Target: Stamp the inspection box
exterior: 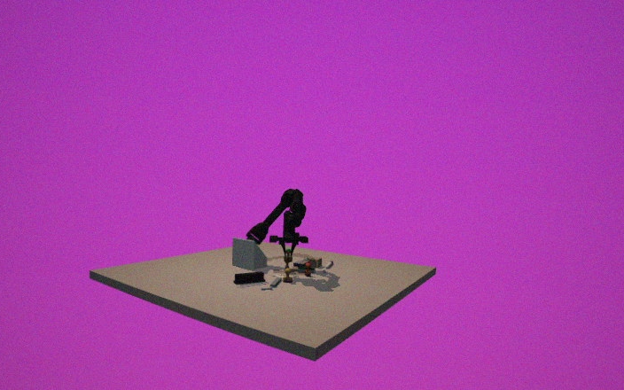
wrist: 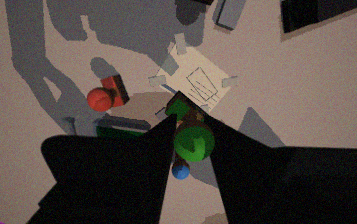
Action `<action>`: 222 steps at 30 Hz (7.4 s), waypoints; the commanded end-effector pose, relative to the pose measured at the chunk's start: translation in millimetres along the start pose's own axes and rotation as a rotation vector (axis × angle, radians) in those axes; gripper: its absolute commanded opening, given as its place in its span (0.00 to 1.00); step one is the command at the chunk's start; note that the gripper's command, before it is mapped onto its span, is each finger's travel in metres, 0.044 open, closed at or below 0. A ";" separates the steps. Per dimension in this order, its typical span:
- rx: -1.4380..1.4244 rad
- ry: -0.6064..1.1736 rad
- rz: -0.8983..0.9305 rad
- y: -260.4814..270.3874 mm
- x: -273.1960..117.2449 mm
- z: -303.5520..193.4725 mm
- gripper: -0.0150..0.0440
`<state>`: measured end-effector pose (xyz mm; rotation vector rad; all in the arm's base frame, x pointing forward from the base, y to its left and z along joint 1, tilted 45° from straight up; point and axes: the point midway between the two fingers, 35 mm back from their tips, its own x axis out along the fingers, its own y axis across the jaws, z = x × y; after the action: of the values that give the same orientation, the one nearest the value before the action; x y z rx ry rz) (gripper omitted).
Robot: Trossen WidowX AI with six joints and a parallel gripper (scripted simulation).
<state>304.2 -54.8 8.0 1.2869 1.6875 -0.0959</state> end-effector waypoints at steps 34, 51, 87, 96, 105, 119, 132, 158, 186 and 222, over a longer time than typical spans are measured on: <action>0.183 0.005 -0.001 -24.5 18.9 12.1 0.25; 0.183 0.006 -0.001 -24.3 30.3 12.3 0.25; 0.182 0.008 -0.001 -24.3 54.3 11.2 0.25; 0.181 0.008 -0.001 -24.5 60.2 10.6 0.25; 0.181 0.009 -0.001 -24.7 66.1 9.9 0.25; 0.181 0.010 0.000 -24.7 68.5 9.6 0.25; 0.181 0.010 0.000 -24.7 71.4 9.5 0.25; 0.181 0.010 0.000 -24.7 73.4 9.5 0.25; 0.181 0.010 0.000 -24.6 74.4 9.5 0.25; 0.181 0.010 0.000 -24.7 70.3 9.6 0.25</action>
<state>293.5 -21.7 -60.5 1.4222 1.7171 -0.2514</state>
